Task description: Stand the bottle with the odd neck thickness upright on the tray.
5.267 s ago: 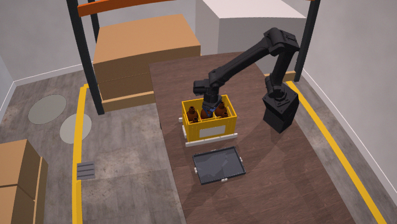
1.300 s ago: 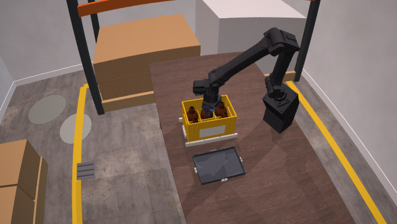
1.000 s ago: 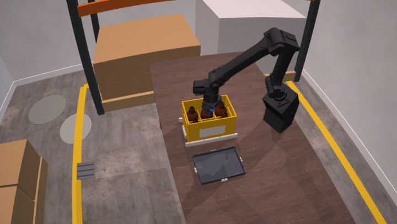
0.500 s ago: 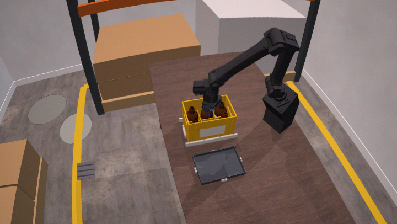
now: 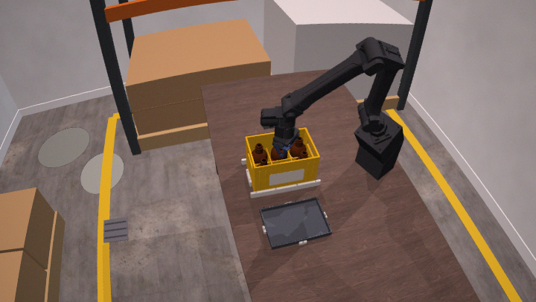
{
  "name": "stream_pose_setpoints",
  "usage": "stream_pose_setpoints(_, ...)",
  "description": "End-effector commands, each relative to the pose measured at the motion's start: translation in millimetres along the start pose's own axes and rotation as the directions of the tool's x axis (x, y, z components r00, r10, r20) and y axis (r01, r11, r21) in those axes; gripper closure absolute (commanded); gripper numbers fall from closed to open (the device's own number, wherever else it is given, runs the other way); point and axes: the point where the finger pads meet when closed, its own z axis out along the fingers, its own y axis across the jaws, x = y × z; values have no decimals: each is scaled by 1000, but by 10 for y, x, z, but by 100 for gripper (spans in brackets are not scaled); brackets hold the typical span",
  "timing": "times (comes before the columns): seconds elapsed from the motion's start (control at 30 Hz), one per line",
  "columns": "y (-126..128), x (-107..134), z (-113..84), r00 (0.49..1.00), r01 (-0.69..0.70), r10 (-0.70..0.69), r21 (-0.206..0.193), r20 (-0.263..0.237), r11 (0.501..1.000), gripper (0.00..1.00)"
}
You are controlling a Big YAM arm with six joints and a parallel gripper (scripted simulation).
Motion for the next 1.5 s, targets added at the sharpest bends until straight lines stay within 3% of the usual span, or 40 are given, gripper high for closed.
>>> stream_pose_setpoints(0.0, 50, -150, -5, 1000, 0, 0, -4, 11, 1000, 39)
stream_pose_setpoints(1.1, 53, -149, 1, 1000, 1, -1, -5, 12, 1000, 39)
stream_pose_setpoints(1.47, 41, -27, 123, 1000, 0, 0, -1, -6, 1000, 39)
